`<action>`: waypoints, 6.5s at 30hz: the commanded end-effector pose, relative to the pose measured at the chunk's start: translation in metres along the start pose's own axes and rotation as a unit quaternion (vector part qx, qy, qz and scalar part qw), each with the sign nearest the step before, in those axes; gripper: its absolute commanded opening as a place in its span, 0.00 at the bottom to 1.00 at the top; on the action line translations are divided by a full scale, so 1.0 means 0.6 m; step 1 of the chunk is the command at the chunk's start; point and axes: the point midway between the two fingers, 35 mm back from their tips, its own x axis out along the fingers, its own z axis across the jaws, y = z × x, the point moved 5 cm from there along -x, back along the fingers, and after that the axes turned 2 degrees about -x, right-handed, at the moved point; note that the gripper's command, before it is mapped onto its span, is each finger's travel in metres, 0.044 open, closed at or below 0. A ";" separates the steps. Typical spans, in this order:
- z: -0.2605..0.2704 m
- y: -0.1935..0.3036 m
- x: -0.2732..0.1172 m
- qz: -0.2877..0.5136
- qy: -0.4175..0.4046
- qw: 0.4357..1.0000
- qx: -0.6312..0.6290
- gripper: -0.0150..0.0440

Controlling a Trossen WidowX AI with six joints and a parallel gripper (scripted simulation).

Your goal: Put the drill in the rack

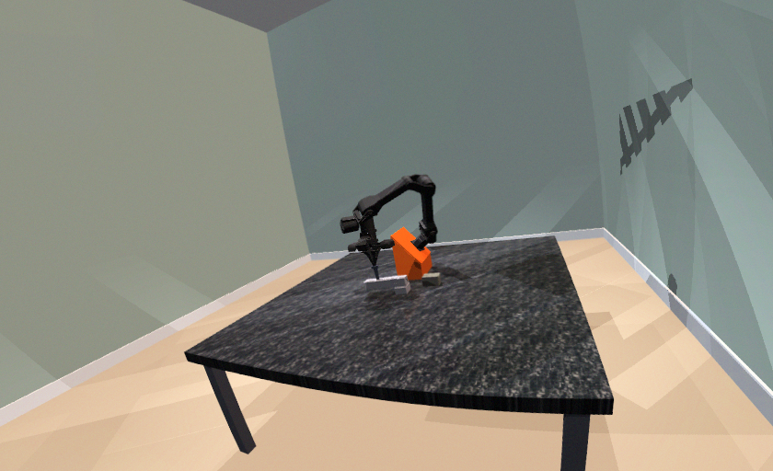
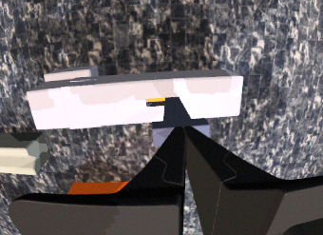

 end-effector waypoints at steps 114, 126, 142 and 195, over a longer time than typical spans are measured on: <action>0.218 -0.027 0.050 0.003 0.003 0.825 -0.565 1.00; 0.278 -0.007 0.085 -0.001 -0.011 0.709 -0.705 1.00; 0.273 -0.008 0.104 -0.001 -0.011 0.709 -0.705 1.00; 0.260 -0.008 0.166 -0.002 -0.010 0.707 -0.707 0.25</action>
